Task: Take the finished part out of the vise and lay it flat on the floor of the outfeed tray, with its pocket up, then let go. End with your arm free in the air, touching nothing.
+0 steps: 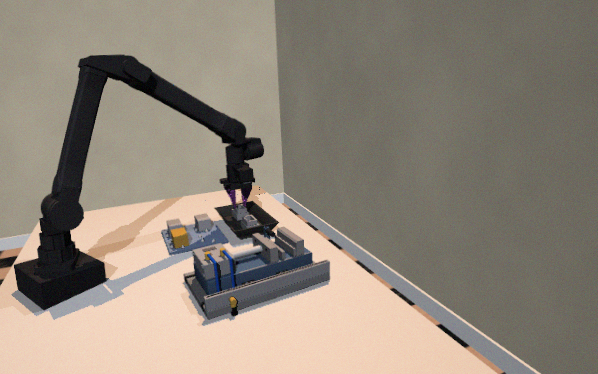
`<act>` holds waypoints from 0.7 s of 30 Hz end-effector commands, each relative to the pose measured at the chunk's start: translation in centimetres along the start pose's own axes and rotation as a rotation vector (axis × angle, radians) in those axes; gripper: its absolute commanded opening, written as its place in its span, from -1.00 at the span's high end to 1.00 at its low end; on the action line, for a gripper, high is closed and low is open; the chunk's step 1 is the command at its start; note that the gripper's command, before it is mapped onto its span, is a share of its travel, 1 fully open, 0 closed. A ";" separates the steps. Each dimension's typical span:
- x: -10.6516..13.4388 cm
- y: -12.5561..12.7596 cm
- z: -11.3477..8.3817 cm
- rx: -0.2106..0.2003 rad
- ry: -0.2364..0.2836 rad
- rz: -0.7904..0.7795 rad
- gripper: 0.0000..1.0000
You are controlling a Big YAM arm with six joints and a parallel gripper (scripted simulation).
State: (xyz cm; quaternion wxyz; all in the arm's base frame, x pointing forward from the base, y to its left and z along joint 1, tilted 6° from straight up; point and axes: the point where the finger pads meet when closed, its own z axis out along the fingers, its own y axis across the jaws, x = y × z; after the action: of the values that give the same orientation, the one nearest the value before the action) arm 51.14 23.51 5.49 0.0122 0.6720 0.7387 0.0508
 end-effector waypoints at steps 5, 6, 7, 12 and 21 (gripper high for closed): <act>0.4 0.0 0.3 -0.004 0.000 0.008 1.00; 0.4 0.0 0.3 -0.004 0.000 0.008 1.00; 0.4 0.0 0.3 -0.004 0.000 0.008 1.00; 0.4 0.0 0.3 -0.004 0.000 0.008 1.00; 0.4 0.0 0.3 -0.004 0.000 0.008 -0.28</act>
State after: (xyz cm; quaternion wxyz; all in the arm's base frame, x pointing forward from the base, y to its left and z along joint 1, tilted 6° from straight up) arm 51.17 23.53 5.55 0.0125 0.6720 0.7386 0.0514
